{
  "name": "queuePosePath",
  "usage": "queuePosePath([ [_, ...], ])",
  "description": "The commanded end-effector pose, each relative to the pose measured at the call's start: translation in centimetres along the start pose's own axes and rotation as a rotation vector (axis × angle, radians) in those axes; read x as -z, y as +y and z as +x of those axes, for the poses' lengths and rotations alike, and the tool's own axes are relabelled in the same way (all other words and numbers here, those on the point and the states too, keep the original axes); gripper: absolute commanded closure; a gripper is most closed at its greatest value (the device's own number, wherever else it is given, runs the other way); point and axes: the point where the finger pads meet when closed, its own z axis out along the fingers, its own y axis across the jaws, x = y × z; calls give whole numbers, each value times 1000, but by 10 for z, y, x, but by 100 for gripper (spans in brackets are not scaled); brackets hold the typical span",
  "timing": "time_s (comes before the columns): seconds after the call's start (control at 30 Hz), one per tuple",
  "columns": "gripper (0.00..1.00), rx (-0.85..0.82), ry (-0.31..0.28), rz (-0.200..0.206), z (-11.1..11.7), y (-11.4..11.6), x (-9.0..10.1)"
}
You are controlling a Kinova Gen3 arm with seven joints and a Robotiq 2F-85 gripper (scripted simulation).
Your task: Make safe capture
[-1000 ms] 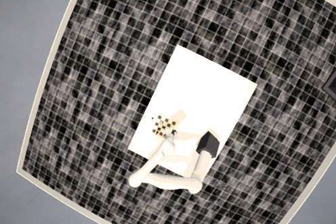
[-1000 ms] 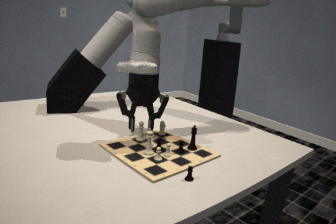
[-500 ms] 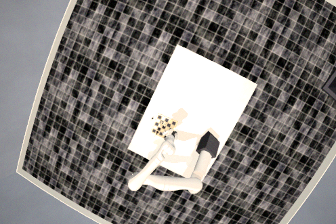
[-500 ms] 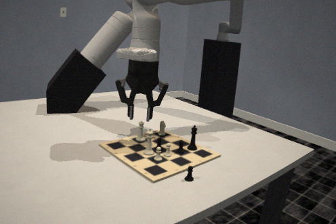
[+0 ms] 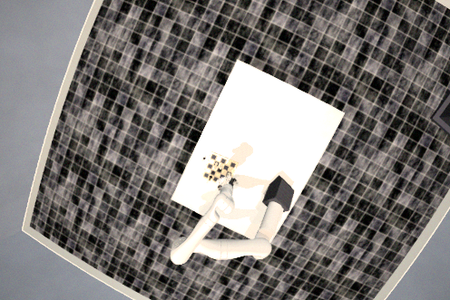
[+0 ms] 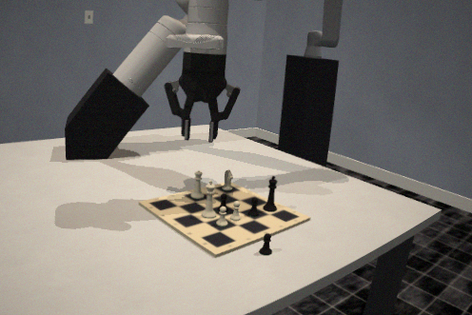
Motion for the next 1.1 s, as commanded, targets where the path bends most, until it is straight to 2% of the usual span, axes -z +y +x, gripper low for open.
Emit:
queuePosePath([
  [0.0,59,3,8,6,2,-2,4],
  [0.1,59,3,8,6,2,-2,4],
  [0.13,0,3,8,6,2,-2,4],
  [0.83,0,3,8,6,2,-2,4],
  [1.07,0,3,8,6,2,-2,14],
])
